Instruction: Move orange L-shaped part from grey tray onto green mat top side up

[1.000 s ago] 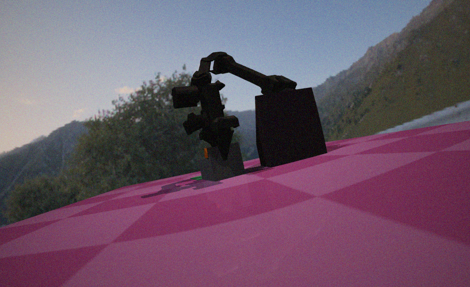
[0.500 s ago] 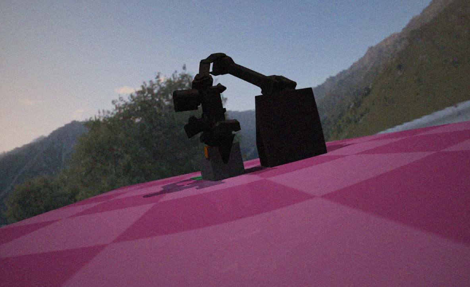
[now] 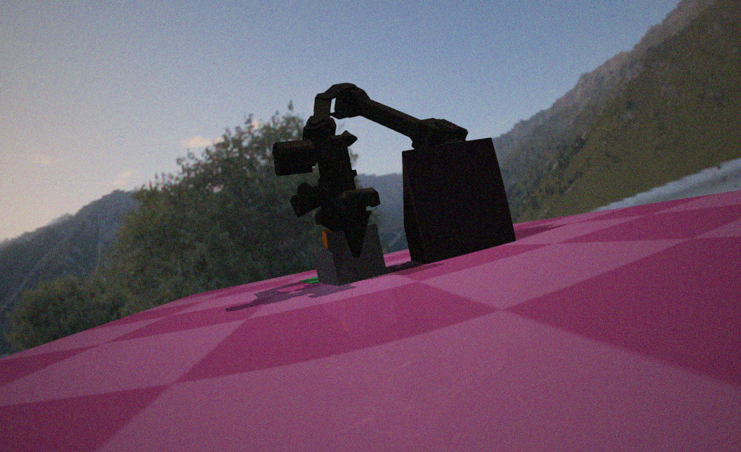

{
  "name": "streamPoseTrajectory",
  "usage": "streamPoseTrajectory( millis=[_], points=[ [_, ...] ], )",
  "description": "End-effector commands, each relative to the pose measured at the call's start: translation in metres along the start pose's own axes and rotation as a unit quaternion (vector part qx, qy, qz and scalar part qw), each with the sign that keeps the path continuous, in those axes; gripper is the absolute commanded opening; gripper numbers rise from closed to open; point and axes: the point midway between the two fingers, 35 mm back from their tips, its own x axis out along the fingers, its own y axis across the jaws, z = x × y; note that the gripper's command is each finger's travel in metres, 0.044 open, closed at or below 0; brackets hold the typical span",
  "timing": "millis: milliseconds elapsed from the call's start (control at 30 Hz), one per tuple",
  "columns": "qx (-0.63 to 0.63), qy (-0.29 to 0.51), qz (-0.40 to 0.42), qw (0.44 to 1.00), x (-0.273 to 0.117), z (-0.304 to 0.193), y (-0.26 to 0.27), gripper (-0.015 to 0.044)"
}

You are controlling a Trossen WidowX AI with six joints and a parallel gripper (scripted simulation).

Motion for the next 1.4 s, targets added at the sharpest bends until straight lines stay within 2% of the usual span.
streamPoseTrajectory(
  millis=[0,233,433,500,1367],
  points=[
    [0.001,0.002,0.0,1.0,-0.003,-0.001,0.003,0.018],
    [0.001,0.007,0.0,1.0,-0.019,-0.001,0.009,0.018],
    [0.001,0.006,0.001,1.0,-0.094,0.001,0.001,0.018],
    [0.001,0.007,0.0,1.0,-0.106,-0.001,-0.001,0.018],
    [-0.001,-0.002,-0.001,1.0,-0.103,0.002,0.0,0.018]
  ],
)
